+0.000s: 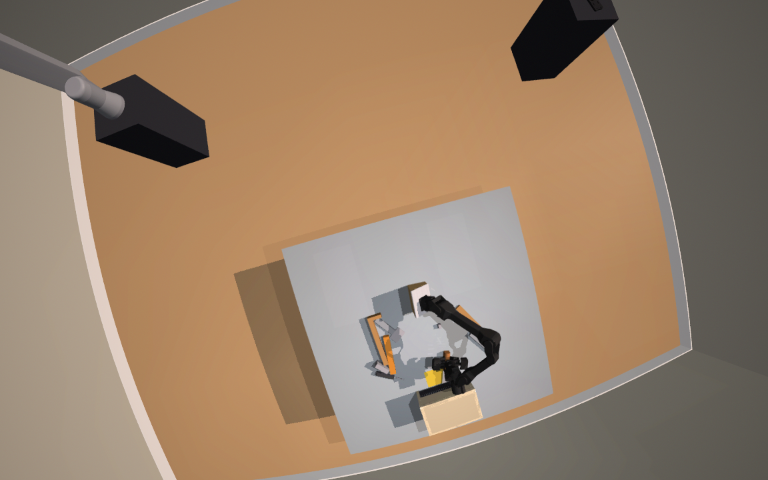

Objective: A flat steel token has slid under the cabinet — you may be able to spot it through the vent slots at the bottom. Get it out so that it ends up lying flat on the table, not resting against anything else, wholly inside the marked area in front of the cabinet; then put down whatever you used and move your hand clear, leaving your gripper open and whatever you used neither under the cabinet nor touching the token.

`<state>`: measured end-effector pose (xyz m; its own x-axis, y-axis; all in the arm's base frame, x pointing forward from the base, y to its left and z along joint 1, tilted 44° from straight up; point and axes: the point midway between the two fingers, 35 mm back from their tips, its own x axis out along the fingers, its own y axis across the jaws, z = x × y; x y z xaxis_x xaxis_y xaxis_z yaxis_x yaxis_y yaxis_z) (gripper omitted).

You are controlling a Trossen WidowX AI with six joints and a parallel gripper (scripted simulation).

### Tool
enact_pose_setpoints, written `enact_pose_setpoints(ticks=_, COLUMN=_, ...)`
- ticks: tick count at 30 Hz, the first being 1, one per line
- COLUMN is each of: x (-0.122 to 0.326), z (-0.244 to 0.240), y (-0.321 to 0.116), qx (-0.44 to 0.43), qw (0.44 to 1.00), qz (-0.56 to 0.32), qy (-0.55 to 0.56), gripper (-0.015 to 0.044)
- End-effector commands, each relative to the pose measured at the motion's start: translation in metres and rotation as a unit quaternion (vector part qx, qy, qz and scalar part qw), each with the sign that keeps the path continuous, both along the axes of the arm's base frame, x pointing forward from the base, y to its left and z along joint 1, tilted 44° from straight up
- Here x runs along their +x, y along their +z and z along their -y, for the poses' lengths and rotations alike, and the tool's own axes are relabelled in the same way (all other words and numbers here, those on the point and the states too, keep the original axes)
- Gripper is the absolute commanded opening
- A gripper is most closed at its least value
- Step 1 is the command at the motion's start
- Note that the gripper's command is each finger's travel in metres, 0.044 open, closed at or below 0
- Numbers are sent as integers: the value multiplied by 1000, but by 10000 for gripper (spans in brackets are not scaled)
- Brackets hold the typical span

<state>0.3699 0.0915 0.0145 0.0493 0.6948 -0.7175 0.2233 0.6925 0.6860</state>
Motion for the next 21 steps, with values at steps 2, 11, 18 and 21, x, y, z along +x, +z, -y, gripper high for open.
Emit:
enact_pose_setpoints(ticks=2, x=-3, z=6, y=-7, qx=-4, qw=1000, qz=-2, qy=0, gripper=0)
enact_pose_setpoints(ticks=11, x=-5, z=5, y=-6, qx=-4, qw=1000, qz=-2, qy=0, gripper=0)
enact_pose_setpoints(ticks=18, x=-12, z=3, y=-5, qx=-4, qw=1000, qz=-2, qy=0, gripper=0)
enact_pose_setpoints(ticks=21, x=-15, z=2, y=-4, qx=-4, qw=1000, qz=-2, qy=0, gripper=0)
